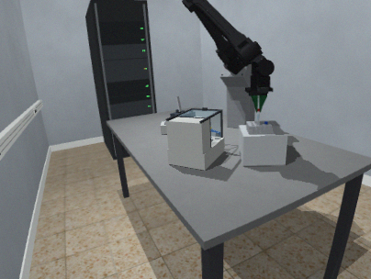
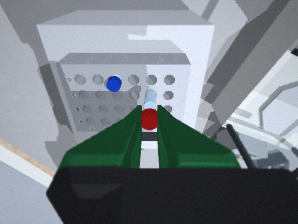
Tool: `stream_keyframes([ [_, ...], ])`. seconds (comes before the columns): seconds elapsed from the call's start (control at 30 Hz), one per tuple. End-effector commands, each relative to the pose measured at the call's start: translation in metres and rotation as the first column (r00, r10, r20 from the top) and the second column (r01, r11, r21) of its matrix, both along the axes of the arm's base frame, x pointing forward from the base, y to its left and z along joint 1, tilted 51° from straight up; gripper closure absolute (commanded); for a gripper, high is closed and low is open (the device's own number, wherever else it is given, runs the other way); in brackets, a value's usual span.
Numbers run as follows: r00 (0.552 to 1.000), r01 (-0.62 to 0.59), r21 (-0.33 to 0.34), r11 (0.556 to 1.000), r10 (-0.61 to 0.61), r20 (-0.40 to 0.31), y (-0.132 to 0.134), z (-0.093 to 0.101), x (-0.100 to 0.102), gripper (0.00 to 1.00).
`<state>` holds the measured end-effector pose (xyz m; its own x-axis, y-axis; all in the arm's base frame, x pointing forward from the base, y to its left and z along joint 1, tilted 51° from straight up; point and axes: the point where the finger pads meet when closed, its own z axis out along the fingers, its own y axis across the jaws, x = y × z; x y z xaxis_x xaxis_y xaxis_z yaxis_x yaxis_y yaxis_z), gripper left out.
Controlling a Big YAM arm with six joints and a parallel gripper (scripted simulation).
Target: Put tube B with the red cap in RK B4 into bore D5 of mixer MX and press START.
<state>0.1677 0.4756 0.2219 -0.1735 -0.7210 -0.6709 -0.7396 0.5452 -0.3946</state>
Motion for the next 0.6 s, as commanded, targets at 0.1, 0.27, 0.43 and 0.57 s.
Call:
stream_keyframes([
  [0.1,1.000,0.008,-0.001,1.000,-0.008,0.008,0.006,-0.004,0.014,0.91],
  [0.27,1.000,0.008,-0.013,1.000,-0.008,0.006,0.005,-0.016,0.017,0.91],
  [0.43,1.000,0.010,-0.009,1.000,-0.009,0.008,0.008,-0.018,0.020,0.91],
  [0.57,1.000,-0.001,-0.010,1.000,0.001,0.009,0.010,-0.016,0.015,0.91],
])
